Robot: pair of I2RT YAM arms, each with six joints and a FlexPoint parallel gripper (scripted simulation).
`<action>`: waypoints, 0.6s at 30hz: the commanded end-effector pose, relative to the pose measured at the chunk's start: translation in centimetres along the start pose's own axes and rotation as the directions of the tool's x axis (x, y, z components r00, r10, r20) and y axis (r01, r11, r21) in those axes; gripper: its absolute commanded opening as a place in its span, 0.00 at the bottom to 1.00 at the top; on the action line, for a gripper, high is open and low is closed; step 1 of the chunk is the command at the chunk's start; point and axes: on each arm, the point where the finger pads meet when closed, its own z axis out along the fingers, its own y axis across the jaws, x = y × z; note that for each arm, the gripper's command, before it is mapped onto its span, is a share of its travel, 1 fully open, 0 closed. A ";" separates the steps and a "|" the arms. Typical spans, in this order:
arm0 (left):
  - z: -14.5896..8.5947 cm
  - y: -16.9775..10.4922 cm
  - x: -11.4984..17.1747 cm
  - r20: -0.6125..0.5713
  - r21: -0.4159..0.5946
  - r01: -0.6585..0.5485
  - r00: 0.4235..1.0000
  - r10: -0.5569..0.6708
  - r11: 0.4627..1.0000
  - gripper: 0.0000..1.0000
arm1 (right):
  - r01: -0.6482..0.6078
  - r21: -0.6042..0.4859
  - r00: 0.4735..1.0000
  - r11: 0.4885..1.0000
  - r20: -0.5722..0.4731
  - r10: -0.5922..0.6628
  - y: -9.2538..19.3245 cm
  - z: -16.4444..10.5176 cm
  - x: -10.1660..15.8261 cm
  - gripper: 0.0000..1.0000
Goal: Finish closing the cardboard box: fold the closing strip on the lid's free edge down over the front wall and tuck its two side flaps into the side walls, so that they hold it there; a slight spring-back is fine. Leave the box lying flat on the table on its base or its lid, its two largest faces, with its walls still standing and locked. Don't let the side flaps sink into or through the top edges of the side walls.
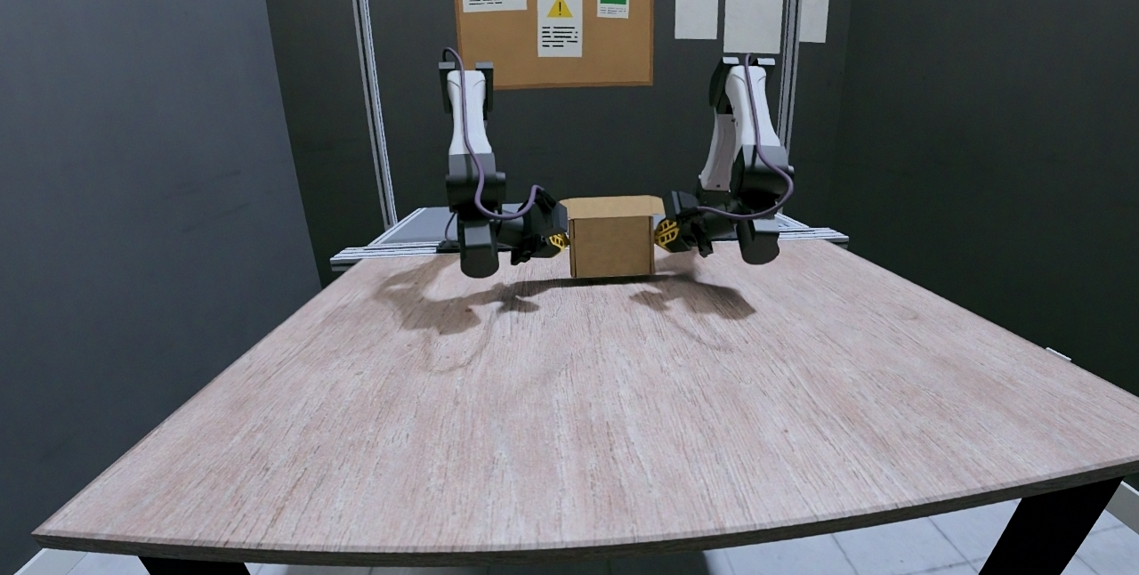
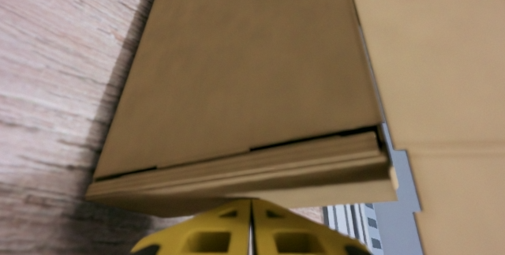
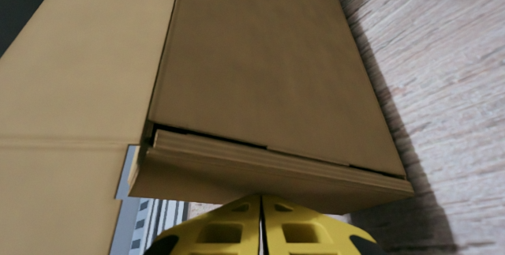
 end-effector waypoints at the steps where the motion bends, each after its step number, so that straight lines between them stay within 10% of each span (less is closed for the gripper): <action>1: 0.3 -0.3 -1.4 0.053 0.042 -0.007 0.999 0.005 0.999 0.00 | 0.001 -0.041 0.999 0.999 0.052 0.001 0.3 0.2 -1.3 0.00; 18: 0.4 -0.3 -1.4 0.050 0.059 0.019 0.999 -0.022 0.998 0.00 | -0.026 -0.056 0.998 0.998 0.053 0.029 0.3 0.2 -1.2 0.00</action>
